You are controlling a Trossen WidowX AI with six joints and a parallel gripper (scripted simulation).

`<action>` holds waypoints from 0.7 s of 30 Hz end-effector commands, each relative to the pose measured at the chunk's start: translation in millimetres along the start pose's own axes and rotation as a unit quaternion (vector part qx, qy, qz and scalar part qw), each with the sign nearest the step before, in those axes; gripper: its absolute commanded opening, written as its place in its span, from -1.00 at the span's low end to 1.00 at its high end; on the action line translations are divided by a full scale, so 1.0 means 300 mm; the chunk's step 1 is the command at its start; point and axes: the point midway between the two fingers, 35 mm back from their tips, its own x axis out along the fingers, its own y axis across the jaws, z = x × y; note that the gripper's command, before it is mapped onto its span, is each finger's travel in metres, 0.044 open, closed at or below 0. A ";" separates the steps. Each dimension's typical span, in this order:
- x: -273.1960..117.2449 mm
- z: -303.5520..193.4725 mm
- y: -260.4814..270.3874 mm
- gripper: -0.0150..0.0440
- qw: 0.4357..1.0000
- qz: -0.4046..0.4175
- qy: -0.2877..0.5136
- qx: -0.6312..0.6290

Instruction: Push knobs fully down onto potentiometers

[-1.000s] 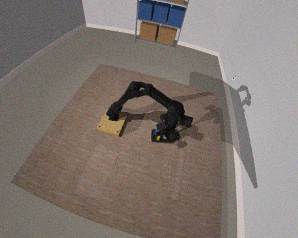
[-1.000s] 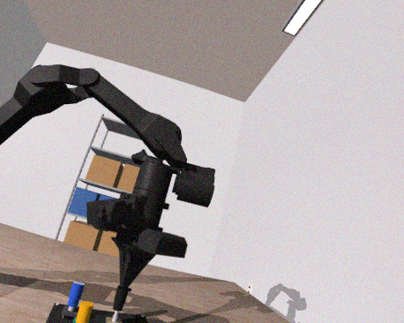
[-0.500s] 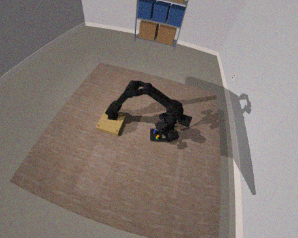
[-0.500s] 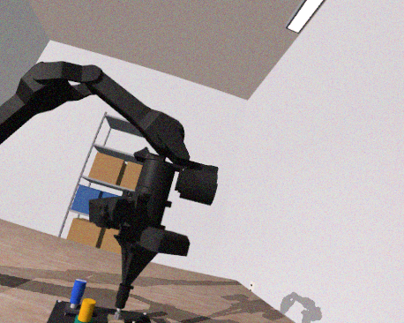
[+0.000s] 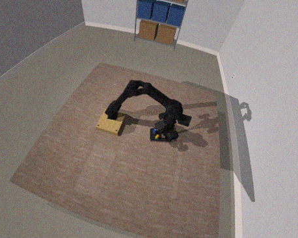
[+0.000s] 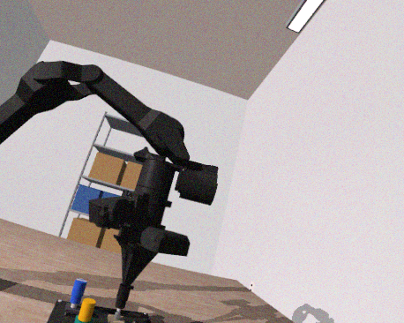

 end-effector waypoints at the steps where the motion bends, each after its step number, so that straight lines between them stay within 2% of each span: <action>1: 0.007 0.001 0.002 -0.49 1.000 0.001 -0.002 0.001; 21: 0.025 0.001 0.002 -0.49 1.000 0.001 -0.002 0.001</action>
